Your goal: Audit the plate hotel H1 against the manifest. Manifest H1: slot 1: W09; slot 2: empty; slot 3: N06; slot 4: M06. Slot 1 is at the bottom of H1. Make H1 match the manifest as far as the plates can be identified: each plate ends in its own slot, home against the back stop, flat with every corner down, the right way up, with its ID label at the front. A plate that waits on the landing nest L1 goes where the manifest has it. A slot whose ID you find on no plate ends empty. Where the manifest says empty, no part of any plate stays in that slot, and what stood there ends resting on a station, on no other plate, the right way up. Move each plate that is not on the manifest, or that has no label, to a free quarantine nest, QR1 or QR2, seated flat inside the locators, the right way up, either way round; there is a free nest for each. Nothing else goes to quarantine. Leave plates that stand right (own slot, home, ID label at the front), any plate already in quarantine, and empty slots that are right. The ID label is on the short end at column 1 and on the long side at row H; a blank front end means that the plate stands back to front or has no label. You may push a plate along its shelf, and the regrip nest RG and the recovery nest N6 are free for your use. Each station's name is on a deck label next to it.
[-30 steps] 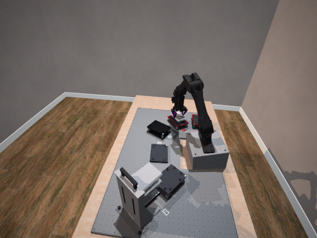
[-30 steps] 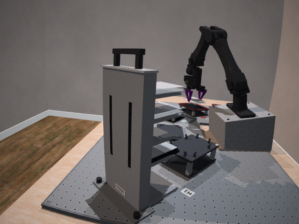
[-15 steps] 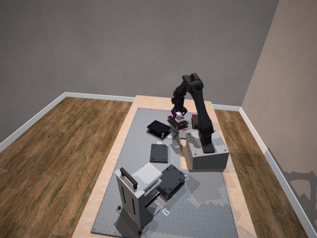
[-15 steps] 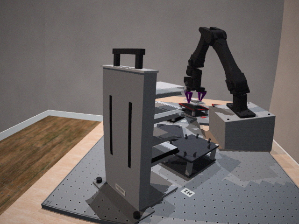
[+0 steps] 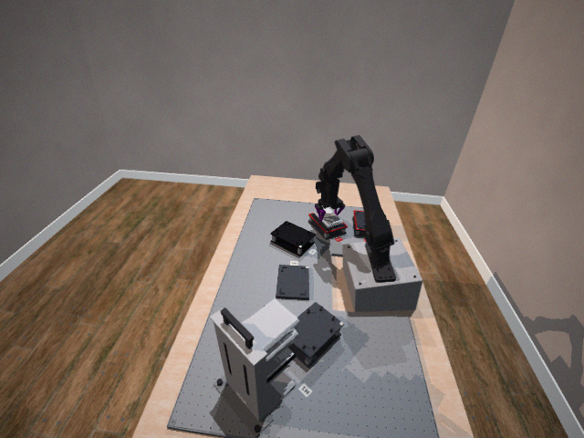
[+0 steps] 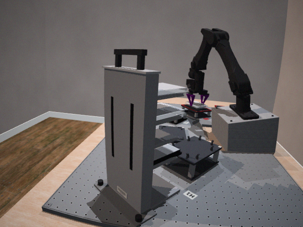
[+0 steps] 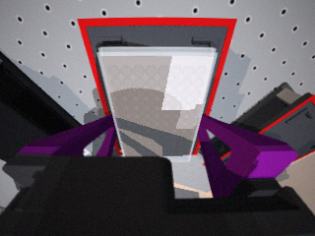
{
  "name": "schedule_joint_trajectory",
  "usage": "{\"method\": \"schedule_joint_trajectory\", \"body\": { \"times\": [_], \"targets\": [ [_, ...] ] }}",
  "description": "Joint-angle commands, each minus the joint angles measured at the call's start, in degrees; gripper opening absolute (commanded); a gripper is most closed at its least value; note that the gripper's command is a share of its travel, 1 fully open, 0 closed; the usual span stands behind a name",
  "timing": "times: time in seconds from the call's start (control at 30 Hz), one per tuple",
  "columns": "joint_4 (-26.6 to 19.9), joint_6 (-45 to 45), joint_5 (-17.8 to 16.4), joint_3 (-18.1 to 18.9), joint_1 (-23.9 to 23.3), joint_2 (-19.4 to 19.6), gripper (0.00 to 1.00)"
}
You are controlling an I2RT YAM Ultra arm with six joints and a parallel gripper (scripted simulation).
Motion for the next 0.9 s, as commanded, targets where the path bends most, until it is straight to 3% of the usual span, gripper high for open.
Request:
{"method": "schedule_joint_trajectory", "body": {
  "times": [0.0,0.6,0.63,0.87],
  "targets": [
    [0.8,0.2,0.0,0.2,0.0,-0.4,0.86],
    [2.6,0.4,0.0,-0.3,0.2,0.8,0.86],
    [2.6,0.4,0.0,-0.3,0.2,0.8,1.0],
    [2.6,0.4,0.0,-0.3,0.2,0.8,1.0]
  ]
}}
